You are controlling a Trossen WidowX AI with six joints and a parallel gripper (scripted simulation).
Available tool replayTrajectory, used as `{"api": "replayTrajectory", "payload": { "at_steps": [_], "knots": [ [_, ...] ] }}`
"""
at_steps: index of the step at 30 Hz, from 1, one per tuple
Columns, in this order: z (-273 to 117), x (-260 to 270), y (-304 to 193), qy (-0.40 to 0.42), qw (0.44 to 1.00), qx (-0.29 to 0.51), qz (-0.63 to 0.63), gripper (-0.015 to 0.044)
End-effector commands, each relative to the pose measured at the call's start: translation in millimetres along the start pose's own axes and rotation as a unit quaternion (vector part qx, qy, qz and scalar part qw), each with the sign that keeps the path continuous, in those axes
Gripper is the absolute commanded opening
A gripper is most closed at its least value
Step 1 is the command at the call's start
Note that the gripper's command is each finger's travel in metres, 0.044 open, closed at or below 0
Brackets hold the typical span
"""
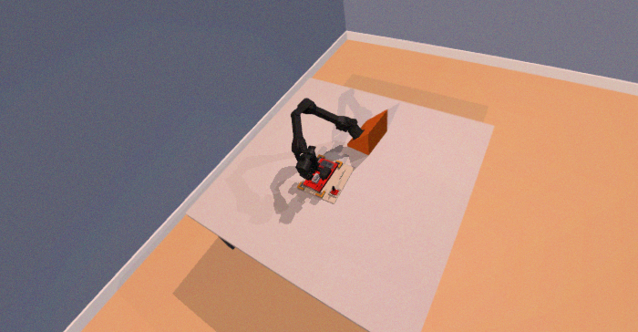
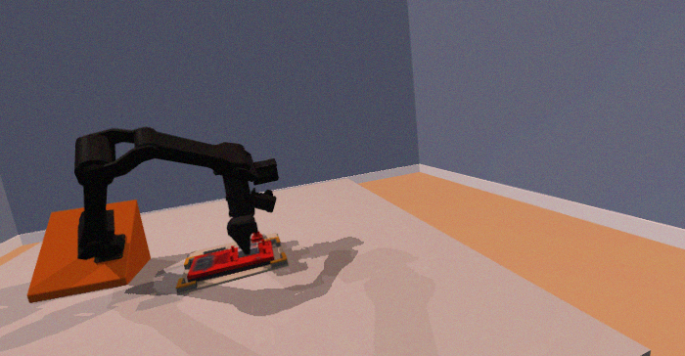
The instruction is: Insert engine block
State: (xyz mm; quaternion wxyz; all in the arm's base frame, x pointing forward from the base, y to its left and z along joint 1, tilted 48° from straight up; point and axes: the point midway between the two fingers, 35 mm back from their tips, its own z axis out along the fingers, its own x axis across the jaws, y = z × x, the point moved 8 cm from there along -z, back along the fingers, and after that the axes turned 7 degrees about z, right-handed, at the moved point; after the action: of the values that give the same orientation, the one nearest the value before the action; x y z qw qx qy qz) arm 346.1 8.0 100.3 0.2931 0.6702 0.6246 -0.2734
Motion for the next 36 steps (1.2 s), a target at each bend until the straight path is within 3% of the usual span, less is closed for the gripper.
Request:
{"api": "replayTrajectory", "payload": {
  "at_steps": [1,9,26,36],
  "knots": [
    [0,0,0,0.0,1.0,0.0,0.0,0.044],
    [-14,1,0,-0.003,1.0,0.0,-0.003,0.044],
    [-14,1,0,-0.003,1.0,0.0,-0.003,0.0],
    [-14,1,0,-0.003,1.0,0.0,-0.003,0.0]
  ]
}}
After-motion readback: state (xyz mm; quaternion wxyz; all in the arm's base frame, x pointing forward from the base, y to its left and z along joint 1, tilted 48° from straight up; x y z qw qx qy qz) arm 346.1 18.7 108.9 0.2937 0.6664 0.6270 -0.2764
